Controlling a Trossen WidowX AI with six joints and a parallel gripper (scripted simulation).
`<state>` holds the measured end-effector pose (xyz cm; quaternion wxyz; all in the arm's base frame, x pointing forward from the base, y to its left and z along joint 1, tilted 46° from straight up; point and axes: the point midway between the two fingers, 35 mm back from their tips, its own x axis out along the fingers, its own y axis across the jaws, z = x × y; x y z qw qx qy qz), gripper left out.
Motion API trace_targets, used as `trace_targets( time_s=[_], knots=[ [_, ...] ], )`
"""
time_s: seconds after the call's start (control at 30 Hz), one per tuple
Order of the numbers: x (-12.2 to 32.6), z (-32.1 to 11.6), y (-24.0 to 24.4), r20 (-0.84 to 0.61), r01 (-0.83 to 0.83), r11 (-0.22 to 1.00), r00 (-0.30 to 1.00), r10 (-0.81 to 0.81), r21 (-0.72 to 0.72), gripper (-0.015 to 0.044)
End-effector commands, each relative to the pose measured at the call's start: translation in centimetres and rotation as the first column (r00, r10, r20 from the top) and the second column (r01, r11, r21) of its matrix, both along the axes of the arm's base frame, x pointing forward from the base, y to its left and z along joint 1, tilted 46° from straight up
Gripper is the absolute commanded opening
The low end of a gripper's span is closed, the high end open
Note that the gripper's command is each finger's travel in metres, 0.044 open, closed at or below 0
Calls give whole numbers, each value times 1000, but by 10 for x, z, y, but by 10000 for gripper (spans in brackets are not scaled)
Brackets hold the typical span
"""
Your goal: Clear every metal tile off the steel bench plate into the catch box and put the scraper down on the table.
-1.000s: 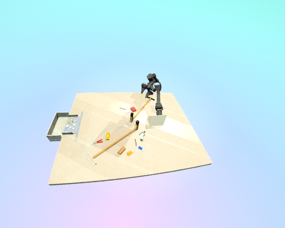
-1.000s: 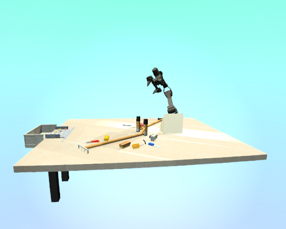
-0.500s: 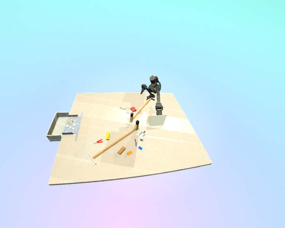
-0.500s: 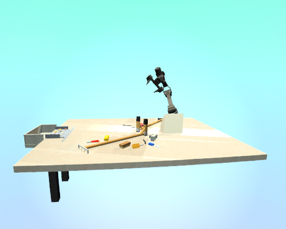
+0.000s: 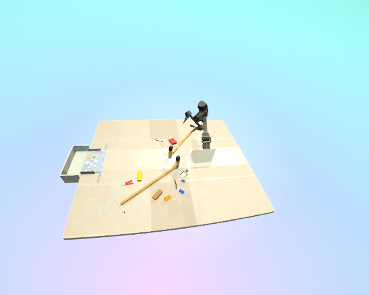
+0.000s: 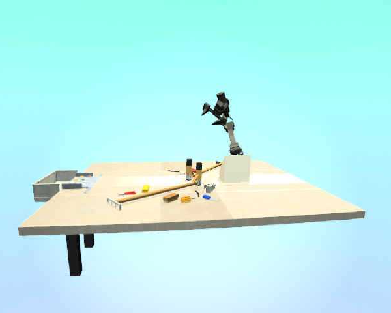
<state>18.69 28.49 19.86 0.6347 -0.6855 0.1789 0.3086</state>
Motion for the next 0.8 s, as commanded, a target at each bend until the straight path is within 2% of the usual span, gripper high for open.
trace_targets(
  time_s=[0.0, 0.37, 0.77],
  knots=[
    [-4, -10, 8, 12, 61, 993, 998, -63, 98, 440],
    [-16, -27, 27, 2, 181, 917, 981, -194, 356, 440],
    [-32, -43, 41, -67, 278, 751, 952, -299, 599, 440]
  ],
)
